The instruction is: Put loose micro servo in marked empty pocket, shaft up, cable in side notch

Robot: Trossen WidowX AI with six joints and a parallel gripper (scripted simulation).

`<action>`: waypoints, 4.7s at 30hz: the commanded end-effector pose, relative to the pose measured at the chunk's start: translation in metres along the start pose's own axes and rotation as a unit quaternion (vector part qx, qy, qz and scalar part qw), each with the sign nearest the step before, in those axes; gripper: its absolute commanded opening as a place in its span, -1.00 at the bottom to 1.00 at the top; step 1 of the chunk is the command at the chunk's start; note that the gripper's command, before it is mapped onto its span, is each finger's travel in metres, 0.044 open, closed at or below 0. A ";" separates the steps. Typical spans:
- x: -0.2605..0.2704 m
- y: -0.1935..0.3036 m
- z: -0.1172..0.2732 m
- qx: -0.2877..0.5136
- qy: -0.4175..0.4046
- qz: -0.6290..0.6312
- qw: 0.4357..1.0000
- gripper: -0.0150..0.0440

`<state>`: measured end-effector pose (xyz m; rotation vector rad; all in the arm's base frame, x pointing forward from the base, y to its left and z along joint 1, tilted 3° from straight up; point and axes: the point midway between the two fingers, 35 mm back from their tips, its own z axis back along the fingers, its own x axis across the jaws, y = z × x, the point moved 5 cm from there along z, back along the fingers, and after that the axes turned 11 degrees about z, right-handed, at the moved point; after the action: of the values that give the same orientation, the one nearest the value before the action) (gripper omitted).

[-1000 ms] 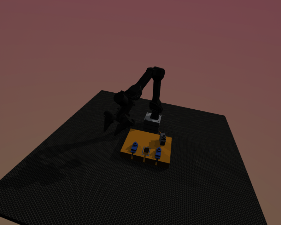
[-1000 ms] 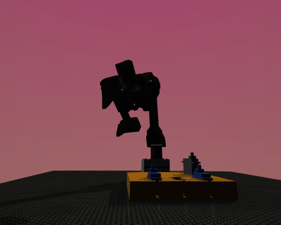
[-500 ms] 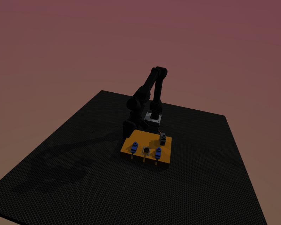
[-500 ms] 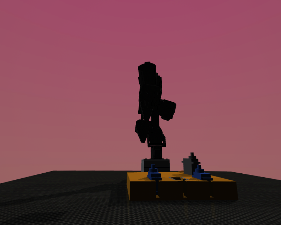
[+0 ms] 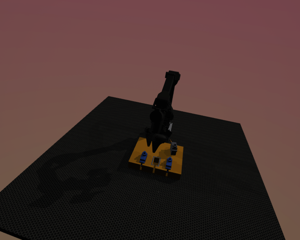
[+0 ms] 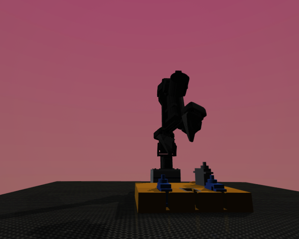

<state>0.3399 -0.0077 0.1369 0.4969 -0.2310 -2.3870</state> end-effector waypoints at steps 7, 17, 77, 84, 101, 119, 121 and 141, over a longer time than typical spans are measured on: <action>-0.003 -0.049 0.009 -0.061 -0.017 0.168 0.984 1.00; 0.002 -0.092 0.020 -0.117 -0.028 0.325 0.938 1.00; 0.043 -0.178 0.008 -0.220 -0.029 0.598 0.770 0.47; 0.043 -0.178 0.008 -0.220 -0.029 0.598 0.770 -0.09; 0.040 -0.170 0.037 -0.221 -0.029 0.598 0.770 -0.49; 0.016 -0.153 0.024 -0.219 -0.029 0.598 0.771 -0.49; 0.012 -0.150 0.022 -0.219 -0.029 0.598 0.771 -0.49; 0.049 -0.101 0.018 -0.200 -0.077 0.563 0.798 -0.49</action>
<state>0.2382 0.0473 0.1074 -0.0670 -0.0222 -1.1912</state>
